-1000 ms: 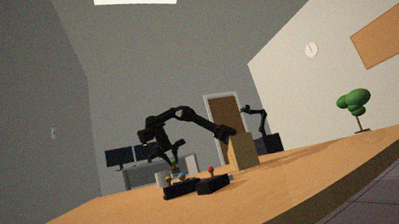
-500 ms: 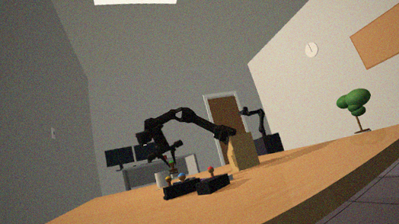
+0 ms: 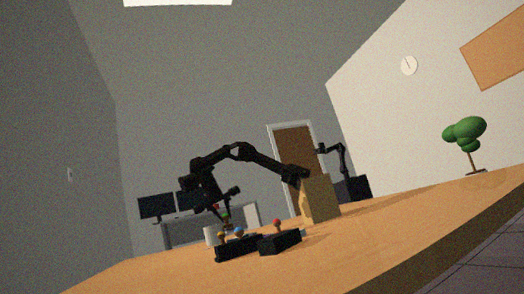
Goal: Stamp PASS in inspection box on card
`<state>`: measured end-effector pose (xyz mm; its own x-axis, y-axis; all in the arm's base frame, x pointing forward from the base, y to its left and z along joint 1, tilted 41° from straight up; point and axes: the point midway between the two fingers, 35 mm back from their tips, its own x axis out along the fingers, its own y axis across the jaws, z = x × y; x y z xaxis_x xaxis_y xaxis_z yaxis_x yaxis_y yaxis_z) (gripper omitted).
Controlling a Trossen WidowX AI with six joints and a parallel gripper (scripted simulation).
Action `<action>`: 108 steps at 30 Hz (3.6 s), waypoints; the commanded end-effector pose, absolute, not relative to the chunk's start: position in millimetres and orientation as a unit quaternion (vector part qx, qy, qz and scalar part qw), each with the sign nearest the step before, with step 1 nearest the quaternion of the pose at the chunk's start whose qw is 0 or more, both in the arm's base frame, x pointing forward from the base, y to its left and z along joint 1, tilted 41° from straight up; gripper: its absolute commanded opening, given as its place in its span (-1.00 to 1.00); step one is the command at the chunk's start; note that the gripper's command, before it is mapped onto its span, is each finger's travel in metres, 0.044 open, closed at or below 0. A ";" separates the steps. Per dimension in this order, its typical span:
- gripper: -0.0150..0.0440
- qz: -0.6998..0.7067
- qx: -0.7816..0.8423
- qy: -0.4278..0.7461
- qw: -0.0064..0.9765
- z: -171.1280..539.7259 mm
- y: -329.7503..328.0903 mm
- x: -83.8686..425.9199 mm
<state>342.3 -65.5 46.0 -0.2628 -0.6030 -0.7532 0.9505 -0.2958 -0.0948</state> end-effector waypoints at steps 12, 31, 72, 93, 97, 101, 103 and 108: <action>-0.49 -0.743 0.305 0.282 0.524 37.9 -72.3 341.4; -0.49 -0.744 0.305 0.282 0.524 28.5 -80.6 341.1; -0.49 -0.744 0.304 0.281 0.524 8.4 -98.8 338.7; -0.49 -0.744 0.304 0.280 0.524 4.3 -102.7 338.2; -0.49 -0.744 0.304 0.280 0.524 3.8 -103.1 338.2; -0.49 -0.744 0.304 0.280 0.524 3.3 -103.6 338.1; -0.49 -0.744 0.304 0.280 0.524 2.8 -104.0 338.1; -0.49 -0.744 0.304 0.280 0.524 2.7 -104.1 338.1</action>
